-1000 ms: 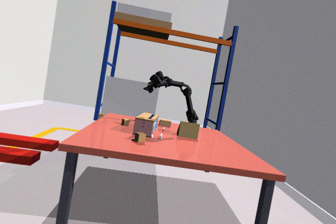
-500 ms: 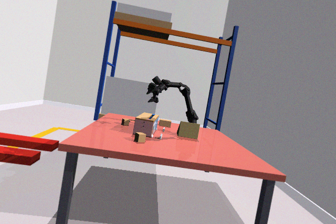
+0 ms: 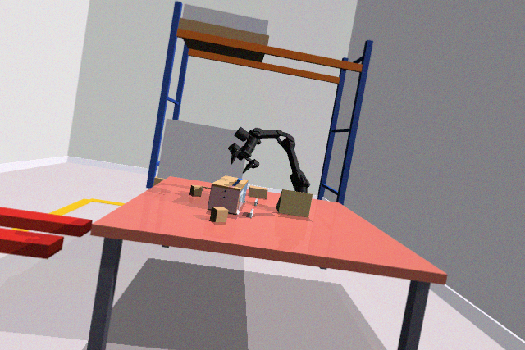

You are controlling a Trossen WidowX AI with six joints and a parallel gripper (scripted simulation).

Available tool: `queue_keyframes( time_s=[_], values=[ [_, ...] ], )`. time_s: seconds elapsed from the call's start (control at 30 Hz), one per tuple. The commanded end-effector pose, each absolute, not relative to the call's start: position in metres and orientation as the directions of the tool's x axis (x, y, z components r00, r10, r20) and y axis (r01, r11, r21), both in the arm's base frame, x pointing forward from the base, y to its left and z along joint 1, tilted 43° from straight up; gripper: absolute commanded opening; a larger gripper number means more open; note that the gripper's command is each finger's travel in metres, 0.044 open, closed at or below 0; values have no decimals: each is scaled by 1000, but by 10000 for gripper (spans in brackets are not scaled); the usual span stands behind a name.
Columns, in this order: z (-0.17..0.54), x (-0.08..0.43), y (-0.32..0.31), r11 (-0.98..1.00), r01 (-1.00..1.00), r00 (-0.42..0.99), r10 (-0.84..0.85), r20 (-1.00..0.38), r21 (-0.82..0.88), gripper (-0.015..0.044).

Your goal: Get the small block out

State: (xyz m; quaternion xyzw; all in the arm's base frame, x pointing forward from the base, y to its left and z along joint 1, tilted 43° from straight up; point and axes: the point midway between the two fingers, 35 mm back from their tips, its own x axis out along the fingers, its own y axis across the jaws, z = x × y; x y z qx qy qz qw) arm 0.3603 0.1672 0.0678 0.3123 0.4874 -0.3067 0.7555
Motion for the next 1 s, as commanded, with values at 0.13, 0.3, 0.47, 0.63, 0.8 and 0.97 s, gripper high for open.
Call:
queue_keyframes(
  time_s=[0.13, 0.3, 0.47, 0.63, 0.8, 0.97],
  values=[
    [53, 321, 111, 7, 995, 91, -378, -921, 96, 400],
    [53, 321, 111, 7, 995, 91, -378, -921, 96, 400],
    [53, 321, 111, 7, 995, 91, -378, -921, 96, 400],
    [53, 321, 111, 7, 995, 91, -378, -921, 96, 400],
    [50, 322, 107, 7, 995, 92, -378, -921, 96, 400],
    [44, 323, 101, 7, 995, 92, -378, -921, 96, 400]
  ],
)
